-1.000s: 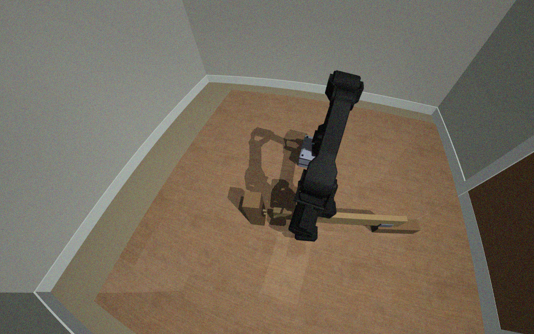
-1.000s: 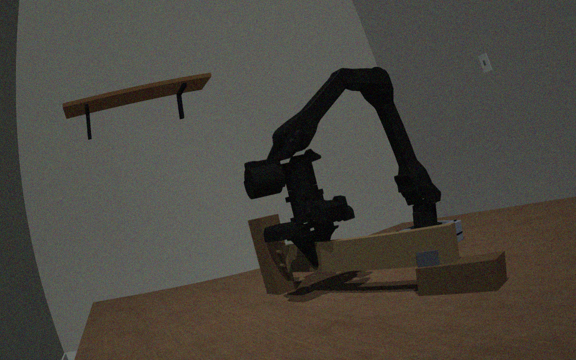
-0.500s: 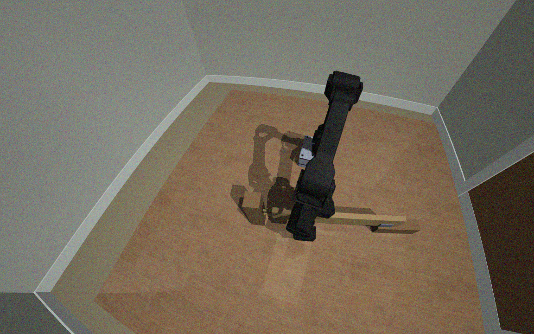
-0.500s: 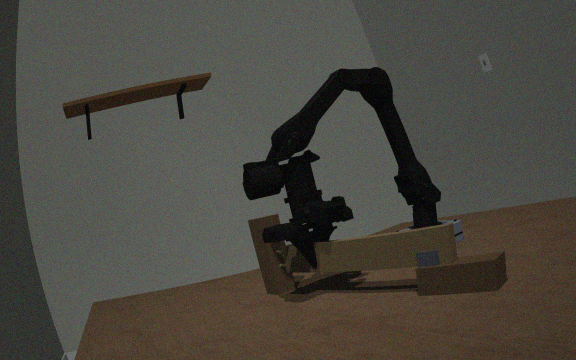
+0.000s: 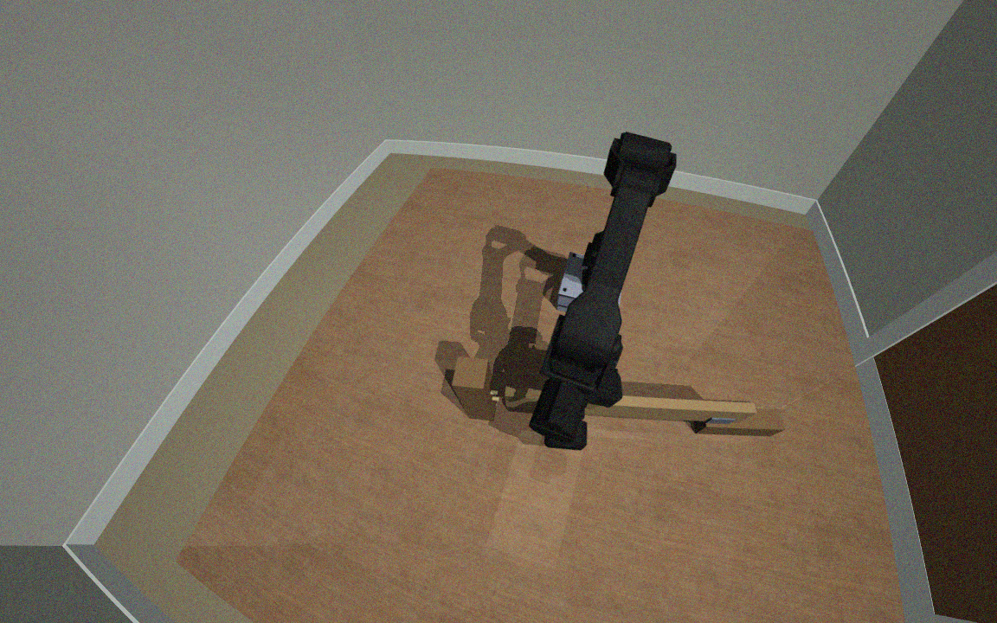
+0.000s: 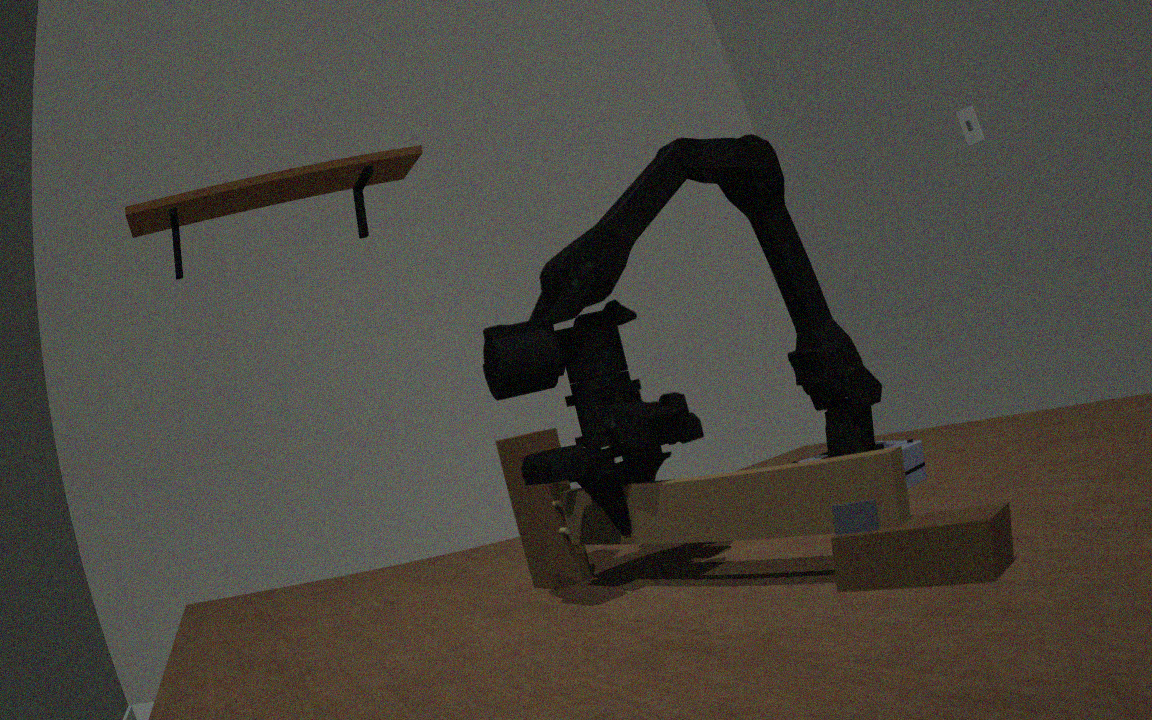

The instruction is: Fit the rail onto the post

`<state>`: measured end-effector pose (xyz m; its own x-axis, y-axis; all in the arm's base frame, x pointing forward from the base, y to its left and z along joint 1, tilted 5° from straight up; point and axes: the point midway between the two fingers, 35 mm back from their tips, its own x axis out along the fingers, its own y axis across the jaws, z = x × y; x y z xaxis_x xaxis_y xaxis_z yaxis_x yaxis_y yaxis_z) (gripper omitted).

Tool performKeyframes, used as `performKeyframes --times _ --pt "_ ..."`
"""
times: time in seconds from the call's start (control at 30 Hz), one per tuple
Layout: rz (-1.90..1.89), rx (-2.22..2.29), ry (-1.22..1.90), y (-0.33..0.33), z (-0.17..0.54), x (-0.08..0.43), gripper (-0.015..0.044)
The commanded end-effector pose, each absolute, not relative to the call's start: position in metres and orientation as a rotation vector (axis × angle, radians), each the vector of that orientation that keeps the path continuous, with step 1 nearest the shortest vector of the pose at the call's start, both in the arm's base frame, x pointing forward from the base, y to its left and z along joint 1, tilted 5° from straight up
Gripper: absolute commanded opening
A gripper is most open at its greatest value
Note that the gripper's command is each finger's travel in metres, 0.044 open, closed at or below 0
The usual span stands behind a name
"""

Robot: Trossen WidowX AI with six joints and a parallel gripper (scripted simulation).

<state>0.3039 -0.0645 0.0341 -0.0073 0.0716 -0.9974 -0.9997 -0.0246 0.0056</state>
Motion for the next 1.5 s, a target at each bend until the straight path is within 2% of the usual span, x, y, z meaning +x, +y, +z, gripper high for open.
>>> performKeyframes --times 0.0,1.47 --pt "1.263 -1.175 1.146 -0.067 0.035 0.305 0.0" --pt "1.262 -1.176 1.147 -0.08 0.034 0.305 0.0"
